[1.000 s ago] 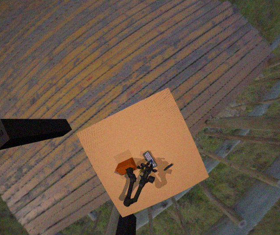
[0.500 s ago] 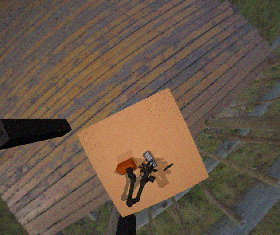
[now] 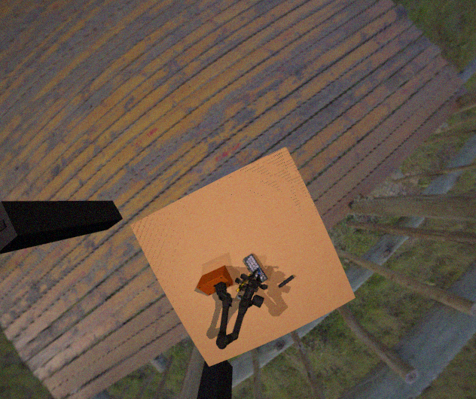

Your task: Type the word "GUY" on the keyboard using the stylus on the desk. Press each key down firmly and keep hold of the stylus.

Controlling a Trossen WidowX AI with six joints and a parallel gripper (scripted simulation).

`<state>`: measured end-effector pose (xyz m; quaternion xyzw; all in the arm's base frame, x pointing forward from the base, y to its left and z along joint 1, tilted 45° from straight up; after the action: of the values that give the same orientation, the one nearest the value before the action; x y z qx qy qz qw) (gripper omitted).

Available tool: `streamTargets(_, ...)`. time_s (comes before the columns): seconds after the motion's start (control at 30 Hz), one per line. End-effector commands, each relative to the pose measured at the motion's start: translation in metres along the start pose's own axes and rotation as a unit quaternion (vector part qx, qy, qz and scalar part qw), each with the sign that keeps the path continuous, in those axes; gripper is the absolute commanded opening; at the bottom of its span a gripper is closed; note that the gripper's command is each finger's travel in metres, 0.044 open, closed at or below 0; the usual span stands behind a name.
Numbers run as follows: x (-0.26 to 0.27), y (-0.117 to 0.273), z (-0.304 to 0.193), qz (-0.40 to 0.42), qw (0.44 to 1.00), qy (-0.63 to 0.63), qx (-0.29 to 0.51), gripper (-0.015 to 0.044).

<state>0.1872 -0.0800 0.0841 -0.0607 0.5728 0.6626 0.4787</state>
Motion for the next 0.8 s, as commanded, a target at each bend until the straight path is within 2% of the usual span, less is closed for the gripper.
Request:
streamTargets(0.0,0.0029,-0.0010,-0.0009,0.005,1.000,0.001,-0.001,0.0081)
streamTargets(0.77,0.0024,-0.0014,-0.0035,0.005,1.000,0.001,0.000,0.0081)
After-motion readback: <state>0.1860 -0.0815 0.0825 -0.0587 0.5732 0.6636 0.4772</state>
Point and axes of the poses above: the point midway between the two fingers, 35 mm back from their tips, its own y axis back along the fingers, its own x axis across the jaws, z = x × y, the point moved 8 cm from there along y, back along the fingers, and after that the axes turned 7 degrees about y, right-handed, at the moved point
